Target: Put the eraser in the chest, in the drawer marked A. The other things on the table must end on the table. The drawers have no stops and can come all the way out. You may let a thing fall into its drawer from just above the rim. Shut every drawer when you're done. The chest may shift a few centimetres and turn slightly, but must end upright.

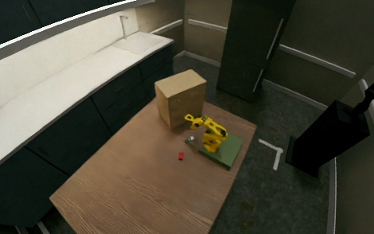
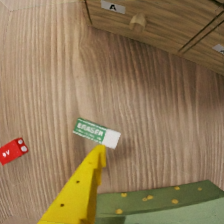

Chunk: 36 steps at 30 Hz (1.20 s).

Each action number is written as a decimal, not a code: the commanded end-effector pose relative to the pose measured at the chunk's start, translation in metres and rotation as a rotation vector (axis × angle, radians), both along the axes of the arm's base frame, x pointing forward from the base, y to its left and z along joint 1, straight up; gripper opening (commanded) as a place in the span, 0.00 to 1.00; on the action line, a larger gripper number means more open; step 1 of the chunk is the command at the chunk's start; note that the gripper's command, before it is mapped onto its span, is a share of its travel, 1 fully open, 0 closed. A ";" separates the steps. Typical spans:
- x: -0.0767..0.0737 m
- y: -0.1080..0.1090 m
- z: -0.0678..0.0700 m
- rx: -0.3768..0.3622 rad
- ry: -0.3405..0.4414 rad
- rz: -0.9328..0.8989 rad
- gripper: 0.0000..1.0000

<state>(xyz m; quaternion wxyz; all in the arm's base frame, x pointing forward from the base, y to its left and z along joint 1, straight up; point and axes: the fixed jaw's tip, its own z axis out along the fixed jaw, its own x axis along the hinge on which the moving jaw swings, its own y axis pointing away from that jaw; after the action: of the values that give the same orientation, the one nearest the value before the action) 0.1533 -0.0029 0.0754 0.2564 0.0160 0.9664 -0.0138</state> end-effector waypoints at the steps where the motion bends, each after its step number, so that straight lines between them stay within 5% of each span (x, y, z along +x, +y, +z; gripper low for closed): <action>1: -0.003 -0.001 0.004 -0.004 0.000 0.001 0.50; 20: -0.003 -0.001 0.004 -0.004 0.000 0.001 0.50; 32: 0.017 -0.001 0.024 -0.011 -0.174 -0.001 0.50; 36: 0.017 -0.001 0.024 -0.011 -0.174 -0.001 0.50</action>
<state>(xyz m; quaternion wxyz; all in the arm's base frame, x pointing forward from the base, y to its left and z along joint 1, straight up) 0.1671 -0.0038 0.0939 0.3236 0.0151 0.9459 -0.0175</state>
